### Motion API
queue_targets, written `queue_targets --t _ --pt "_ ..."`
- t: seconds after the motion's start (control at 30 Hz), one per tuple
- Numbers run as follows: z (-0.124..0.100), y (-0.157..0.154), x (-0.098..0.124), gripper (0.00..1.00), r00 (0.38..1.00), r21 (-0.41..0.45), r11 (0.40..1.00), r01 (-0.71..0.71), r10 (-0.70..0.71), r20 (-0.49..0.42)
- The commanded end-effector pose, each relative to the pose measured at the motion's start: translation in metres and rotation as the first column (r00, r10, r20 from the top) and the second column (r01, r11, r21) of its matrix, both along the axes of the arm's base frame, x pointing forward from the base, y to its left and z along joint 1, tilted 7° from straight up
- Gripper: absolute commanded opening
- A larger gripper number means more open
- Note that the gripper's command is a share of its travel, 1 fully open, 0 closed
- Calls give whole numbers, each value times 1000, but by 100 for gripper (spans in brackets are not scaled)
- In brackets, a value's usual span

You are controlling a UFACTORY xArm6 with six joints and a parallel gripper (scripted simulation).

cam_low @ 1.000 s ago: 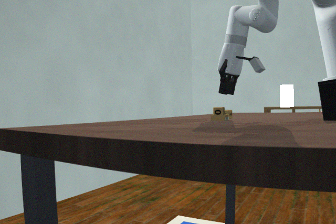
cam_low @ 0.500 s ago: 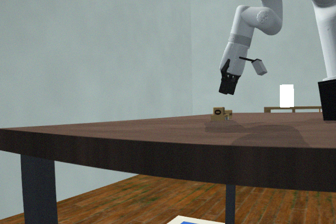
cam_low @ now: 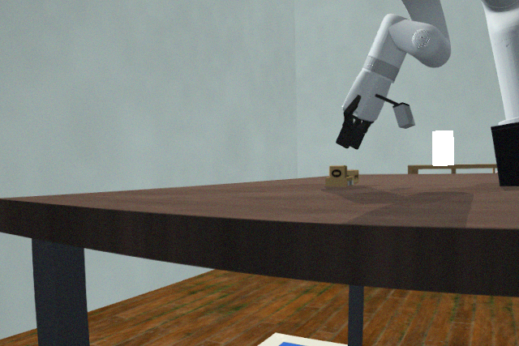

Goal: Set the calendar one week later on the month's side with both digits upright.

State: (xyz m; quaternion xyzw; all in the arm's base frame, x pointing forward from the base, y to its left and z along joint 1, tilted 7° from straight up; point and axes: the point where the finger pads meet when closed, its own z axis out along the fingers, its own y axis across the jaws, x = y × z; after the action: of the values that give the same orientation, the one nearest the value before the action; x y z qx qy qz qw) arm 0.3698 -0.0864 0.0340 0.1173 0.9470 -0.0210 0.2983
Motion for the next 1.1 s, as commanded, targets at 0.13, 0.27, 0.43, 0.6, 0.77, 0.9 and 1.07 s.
queue_targets --t 0.13,0.27,0.43,0.6,0.77,0.9,1.07 --pt "3 -2 -5 47 994 -42 999 10 -5 110" --pt "3 -2 -8 47 992 -49 999 11 -5 123" --pt "3 -2 -9 47 992 -49 999 11 -5 123" --pt "3 -2 -9 47 992 -49 999 11 -5 123" --pt "3 -2 -9 47 992 -49 999 11 -5 123" --pt "2 -2 -8 47 992 -49 999 11 -5 123" --pt "2 -2 -8 47 992 -49 999 11 -5 123"
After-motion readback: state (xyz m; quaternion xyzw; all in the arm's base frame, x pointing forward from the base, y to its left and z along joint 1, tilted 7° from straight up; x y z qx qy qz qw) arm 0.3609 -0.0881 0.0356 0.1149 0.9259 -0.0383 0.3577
